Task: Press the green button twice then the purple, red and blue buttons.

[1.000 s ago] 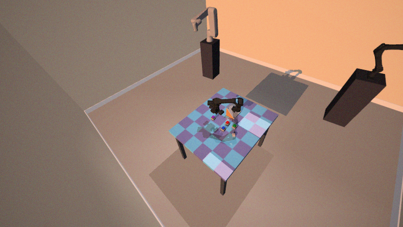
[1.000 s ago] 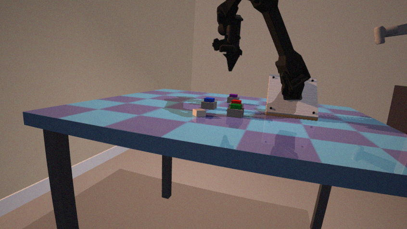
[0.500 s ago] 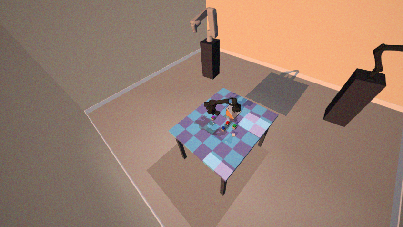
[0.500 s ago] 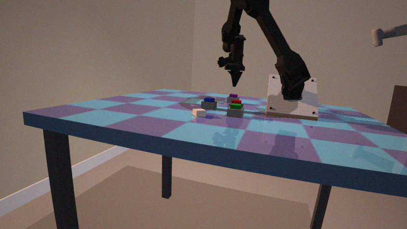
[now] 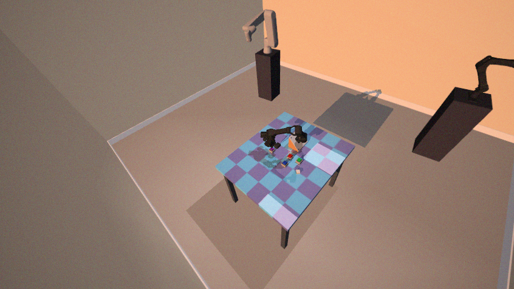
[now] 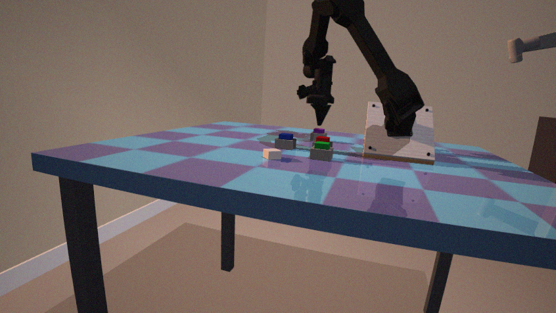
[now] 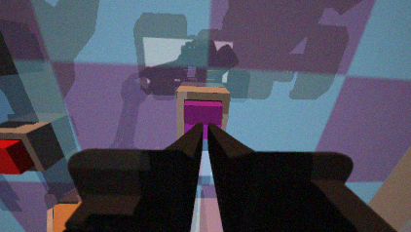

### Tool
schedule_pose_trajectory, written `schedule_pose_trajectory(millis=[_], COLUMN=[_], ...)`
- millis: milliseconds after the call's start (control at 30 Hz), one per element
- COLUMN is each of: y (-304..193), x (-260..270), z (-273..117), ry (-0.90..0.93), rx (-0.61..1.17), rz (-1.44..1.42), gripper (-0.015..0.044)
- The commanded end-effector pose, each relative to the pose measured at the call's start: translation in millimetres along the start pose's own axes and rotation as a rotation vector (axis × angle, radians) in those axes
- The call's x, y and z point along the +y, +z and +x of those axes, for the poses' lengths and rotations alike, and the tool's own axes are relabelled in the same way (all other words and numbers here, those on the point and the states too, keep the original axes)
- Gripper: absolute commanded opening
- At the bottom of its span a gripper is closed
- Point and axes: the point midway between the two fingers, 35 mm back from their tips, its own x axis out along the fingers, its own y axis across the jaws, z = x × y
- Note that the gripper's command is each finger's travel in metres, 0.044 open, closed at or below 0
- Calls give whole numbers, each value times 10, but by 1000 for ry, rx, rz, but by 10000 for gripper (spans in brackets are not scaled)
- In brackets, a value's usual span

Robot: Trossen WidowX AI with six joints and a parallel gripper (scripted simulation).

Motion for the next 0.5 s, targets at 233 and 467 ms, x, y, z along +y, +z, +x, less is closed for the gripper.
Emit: schedule_pose_trajectory(millis=[233, 467], y=[-10, -10], x=[17, 17], z=[185, 188], ry=[8, 8], rx=[0, 0], rz=[5, 5], gripper=[20, 20])
